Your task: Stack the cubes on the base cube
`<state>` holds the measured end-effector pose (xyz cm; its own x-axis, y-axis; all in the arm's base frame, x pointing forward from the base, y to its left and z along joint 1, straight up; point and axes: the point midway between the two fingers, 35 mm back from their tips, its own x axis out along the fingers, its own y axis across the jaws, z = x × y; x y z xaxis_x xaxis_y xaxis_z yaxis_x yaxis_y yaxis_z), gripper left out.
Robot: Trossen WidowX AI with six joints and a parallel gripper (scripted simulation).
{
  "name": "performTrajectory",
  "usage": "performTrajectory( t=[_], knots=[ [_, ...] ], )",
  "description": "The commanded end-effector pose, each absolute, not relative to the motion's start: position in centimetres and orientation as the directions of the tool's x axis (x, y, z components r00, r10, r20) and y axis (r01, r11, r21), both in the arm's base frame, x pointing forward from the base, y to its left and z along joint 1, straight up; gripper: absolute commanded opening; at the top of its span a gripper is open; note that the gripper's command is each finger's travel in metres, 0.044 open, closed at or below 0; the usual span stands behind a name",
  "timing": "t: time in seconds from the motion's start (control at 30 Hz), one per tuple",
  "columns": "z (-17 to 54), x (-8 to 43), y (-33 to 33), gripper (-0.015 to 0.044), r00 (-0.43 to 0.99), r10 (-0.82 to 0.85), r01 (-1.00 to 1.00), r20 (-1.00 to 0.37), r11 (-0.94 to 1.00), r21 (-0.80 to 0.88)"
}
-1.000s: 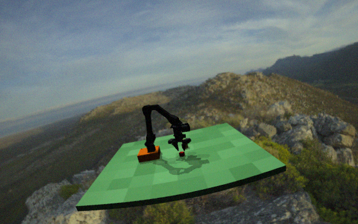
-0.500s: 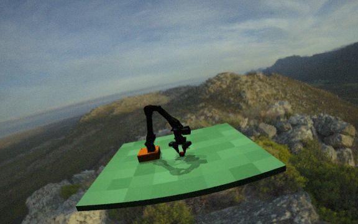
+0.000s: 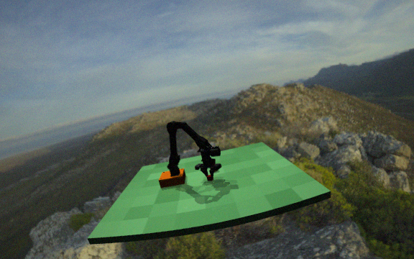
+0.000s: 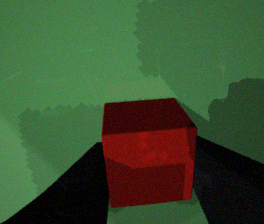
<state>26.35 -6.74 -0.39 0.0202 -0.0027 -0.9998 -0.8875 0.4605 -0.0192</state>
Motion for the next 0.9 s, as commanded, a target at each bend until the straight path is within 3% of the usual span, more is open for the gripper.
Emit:
performTrajectory(
  t=[0.0,0.87],
  knots=[
    [0.7,26.6,-6.9,0.0105,0.026,-0.007,-0.889,-1.0,0.457,-0.027],
    [8.6,26.5,-6.8,0.0105,0.027,-0.008,-0.889,-1.0,0.457,-0.027]
  ],
)
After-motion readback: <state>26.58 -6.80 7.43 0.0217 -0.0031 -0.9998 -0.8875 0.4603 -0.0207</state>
